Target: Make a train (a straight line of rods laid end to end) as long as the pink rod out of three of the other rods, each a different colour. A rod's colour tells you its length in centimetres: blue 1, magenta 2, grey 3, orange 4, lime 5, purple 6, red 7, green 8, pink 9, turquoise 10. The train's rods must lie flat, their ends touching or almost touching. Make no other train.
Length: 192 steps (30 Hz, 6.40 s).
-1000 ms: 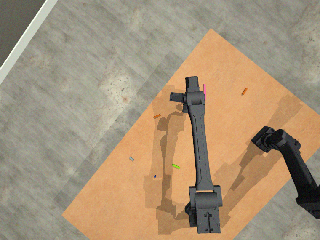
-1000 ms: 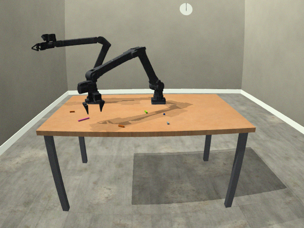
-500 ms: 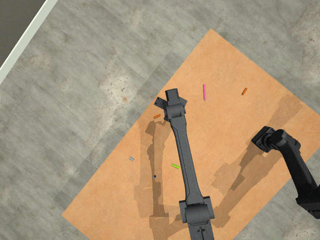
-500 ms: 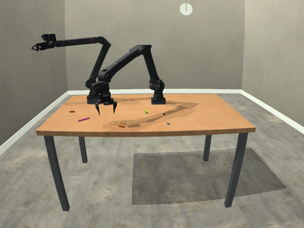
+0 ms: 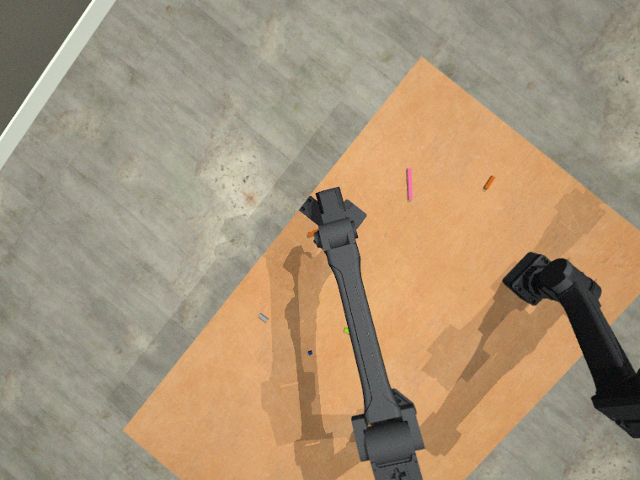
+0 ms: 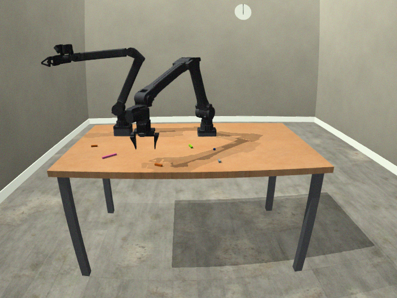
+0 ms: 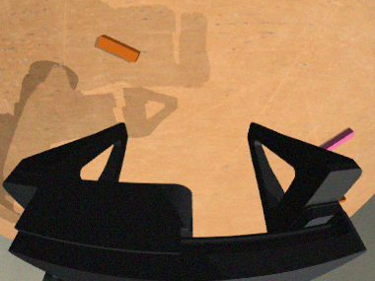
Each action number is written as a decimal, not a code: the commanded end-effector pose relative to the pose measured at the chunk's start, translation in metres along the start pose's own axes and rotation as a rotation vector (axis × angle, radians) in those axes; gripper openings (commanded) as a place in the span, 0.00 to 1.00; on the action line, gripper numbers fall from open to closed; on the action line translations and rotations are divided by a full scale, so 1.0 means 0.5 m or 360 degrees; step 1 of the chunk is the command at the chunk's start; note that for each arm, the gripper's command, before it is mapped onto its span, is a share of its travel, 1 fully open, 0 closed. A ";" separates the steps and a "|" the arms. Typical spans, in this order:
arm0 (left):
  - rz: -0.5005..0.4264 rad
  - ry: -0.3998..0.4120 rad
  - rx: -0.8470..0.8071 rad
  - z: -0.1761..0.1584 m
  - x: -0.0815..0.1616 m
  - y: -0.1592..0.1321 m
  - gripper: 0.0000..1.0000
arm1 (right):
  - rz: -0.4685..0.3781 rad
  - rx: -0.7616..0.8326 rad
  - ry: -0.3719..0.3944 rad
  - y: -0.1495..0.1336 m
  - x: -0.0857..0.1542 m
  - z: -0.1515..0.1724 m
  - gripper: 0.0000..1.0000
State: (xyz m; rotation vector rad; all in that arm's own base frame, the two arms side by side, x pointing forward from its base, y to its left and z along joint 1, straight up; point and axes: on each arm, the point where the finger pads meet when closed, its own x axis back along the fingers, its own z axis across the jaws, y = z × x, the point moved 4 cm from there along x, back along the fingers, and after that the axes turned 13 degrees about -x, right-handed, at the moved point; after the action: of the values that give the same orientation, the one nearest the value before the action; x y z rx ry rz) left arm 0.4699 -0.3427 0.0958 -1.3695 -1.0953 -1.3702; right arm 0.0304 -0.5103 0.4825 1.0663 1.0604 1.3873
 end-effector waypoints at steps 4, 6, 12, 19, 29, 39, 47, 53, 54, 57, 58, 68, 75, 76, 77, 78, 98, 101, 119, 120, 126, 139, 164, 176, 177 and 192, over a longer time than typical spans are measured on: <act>-0.0073 -0.0032 -0.0031 -0.002 0.042 0.036 1.00 | -0.0090 -0.0020 -0.0006 0.038 0.015 -0.007 1.00; -0.0073 -0.0032 -0.0042 -0.010 0.042 0.033 1.00 | -0.0090 -0.0020 -0.0006 0.038 0.015 -0.007 1.00; -0.0073 -0.0032 -0.0042 -0.010 0.042 0.033 1.00 | -0.0090 -0.0020 -0.0006 0.038 0.015 -0.007 1.00; -0.0073 -0.0032 -0.0042 -0.010 0.042 0.033 1.00 | -0.0090 -0.0020 -0.0006 0.038 0.015 -0.007 1.00; -0.0073 -0.0032 -0.0042 -0.010 0.042 0.033 1.00 | -0.0090 -0.0020 -0.0006 0.038 0.015 -0.007 1.00; -0.0073 -0.0032 -0.0042 -0.010 0.042 0.033 1.00 | -0.0090 -0.0020 -0.0006 0.038 0.015 -0.007 1.00; -0.0073 -0.0032 -0.0042 -0.010 0.042 0.033 1.00 | -0.0090 -0.0020 -0.0006 0.038 0.015 -0.007 1.00; -0.0073 -0.0032 -0.0042 -0.010 0.042 0.033 1.00 | -0.0090 -0.0020 -0.0006 0.038 0.015 -0.007 1.00; -0.0073 -0.0032 -0.0042 -0.010 0.042 0.033 1.00 | -0.0090 -0.0020 -0.0006 0.038 0.015 -0.007 1.00; -0.0073 -0.0032 -0.0042 -0.010 0.042 0.033 1.00 | -0.0090 -0.0020 -0.0006 0.038 0.015 -0.007 1.00; -0.0073 -0.0032 -0.0042 -0.010 0.042 0.033 1.00 | -0.0090 -0.0020 -0.0006 0.038 0.015 -0.007 1.00; -0.0073 -0.0032 -0.0042 -0.010 0.042 0.033 1.00 | -0.0090 -0.0020 -0.0006 0.038 0.015 -0.007 1.00; -0.0073 -0.0032 -0.0042 -0.010 0.042 0.033 1.00 | -0.0090 -0.0020 -0.0006 0.038 0.015 -0.007 1.00; -0.0073 -0.0032 -0.0042 -0.010 0.042 0.033 1.00 | -0.0090 -0.0020 -0.0006 0.038 0.015 -0.007 1.00; -0.0073 -0.0032 -0.0042 -0.010 0.042 0.033 1.00 | -0.0090 -0.0020 -0.0006 0.038 0.015 -0.007 1.00; -0.0073 -0.0032 -0.0042 -0.010 0.042 0.033 1.00 | -0.0090 -0.0020 -0.0006 0.038 0.015 -0.007 1.00; -0.0053 -0.0032 0.0677 0.133 0.054 -0.221 1.00 | -0.0090 -0.0020 -0.0006 0.038 0.015 -0.007 1.00; -0.0051 -0.0032 0.0781 0.155 0.051 -0.254 1.00 | -0.0090 -0.0020 -0.0006 0.038 0.015 -0.007 1.00; -0.0067 -0.0058 0.1249 0.221 0.027 -0.406 1.00 | -0.0090 -0.0020 -0.0006 0.038 0.015 -0.007 1.00; -0.0067 -0.0058 0.1249 0.221 0.027 -0.406 1.00 | -0.0090 -0.0020 -0.0006 0.038 0.015 -0.007 1.00; -0.0021 -0.0019 0.1249 0.230 0.008 -0.432 1.00 | -0.0090 -0.0020 -0.0006 0.038 0.015 -0.007 1.00; -0.0028 -0.0025 0.1249 0.230 0.012 -0.432 1.00 | -0.0090 -0.0020 -0.0006 0.038 0.015 -0.007 1.00; -0.0028 -0.0025 0.1249 0.230 0.012 -0.432 1.00 | -0.0090 -0.0020 -0.0006 0.038 0.015 -0.007 1.00; -0.0028 -0.0025 0.1249 0.230 0.012 -0.432 1.00 | -0.0090 -0.0020 -0.0006 0.038 0.015 -0.007 1.00; -0.0028 -0.0025 0.1249 0.230 0.012 -0.432 1.00 | -0.0090 -0.0020 -0.0006 0.038 0.015 -0.007 1.00; -0.0028 -0.0025 0.1249 0.230 0.012 -0.432 1.00 | -0.0090 -0.0020 -0.0006 0.038 0.015 -0.007 1.00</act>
State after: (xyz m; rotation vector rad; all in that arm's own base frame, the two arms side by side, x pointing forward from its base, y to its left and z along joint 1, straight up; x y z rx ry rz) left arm 0.2751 -0.1787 0.0969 -0.8004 -1.4199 -0.7986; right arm 0.0304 -0.5103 0.4825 1.0663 1.0604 1.3873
